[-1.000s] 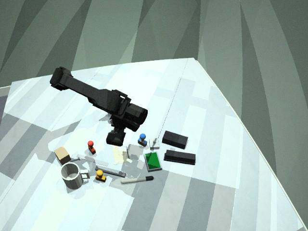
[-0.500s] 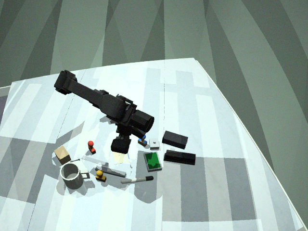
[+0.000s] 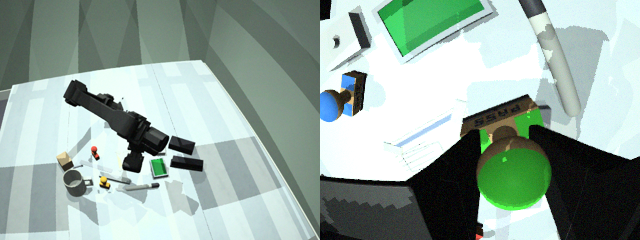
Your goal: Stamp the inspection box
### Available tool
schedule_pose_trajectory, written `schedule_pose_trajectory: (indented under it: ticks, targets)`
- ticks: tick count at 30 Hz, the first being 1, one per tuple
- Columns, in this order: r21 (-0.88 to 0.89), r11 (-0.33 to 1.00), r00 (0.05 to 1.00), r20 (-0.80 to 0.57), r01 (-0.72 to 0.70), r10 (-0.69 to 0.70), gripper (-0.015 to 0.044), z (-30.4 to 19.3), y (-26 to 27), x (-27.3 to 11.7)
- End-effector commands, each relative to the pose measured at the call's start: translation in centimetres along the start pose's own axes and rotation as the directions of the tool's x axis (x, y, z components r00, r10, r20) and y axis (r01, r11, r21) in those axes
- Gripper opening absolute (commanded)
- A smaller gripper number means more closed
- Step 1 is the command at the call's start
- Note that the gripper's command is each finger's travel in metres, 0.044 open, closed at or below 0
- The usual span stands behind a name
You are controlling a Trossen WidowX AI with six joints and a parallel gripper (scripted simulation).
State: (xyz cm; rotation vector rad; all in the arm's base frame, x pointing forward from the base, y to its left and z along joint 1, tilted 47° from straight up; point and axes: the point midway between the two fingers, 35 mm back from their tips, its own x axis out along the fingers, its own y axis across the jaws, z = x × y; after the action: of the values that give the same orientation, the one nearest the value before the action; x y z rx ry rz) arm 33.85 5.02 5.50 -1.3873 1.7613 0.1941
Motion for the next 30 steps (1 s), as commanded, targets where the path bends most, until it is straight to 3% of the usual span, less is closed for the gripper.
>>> schedule_pose_trajectory:
  ticks: [1, 30]
  targets:
    - [-0.006, 1.0, 1.0, -0.005, 0.003, -0.003, 0.0, 0.9, -1.1, 0.3]
    - [-0.004, 1.0, 1.0, -0.005, 0.005, -0.005, 0.0, 2.0, -2.5, 3.9]
